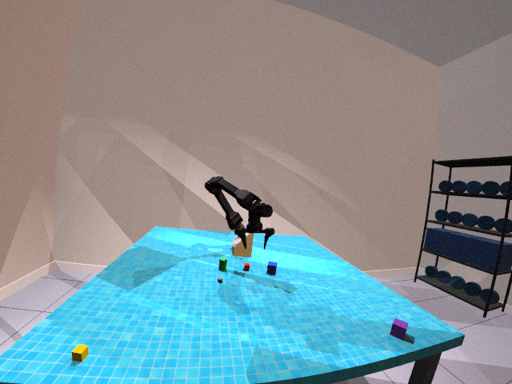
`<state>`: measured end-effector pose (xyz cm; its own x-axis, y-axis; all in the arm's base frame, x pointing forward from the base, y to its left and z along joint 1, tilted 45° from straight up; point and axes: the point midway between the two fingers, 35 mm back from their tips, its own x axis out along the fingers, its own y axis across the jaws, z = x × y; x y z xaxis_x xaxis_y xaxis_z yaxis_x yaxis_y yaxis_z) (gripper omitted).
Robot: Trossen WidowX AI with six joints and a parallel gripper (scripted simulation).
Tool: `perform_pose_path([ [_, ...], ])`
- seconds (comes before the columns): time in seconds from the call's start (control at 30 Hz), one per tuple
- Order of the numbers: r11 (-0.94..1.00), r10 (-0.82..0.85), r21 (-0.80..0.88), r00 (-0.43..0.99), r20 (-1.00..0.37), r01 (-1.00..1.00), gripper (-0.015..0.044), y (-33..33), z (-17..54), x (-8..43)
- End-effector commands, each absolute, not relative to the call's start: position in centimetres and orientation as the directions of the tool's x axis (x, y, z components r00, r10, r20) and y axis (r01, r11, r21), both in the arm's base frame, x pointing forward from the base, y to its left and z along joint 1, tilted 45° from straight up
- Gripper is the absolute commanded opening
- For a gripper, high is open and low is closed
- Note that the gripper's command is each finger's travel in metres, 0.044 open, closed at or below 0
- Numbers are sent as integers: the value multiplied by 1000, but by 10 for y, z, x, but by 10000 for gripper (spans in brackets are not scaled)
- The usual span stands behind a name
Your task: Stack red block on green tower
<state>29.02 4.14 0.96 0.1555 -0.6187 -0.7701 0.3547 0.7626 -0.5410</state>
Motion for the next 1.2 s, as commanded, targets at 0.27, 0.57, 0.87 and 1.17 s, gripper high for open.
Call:
perform_pose_path([
  [0.27, 693, -707, -687, 16, -707, 220, 440, 1, 2, 265],
  [0.57, 693, -706, -687, 16, -708, 220, 440, -15, -15, 266],
  [0.87, 691, -708, -688, 16, -706, 220, 440, -28, -29, 265],
  [1.17, 691, -708, -688, 16, -706, 220, 440, -35, -37, 265],
])
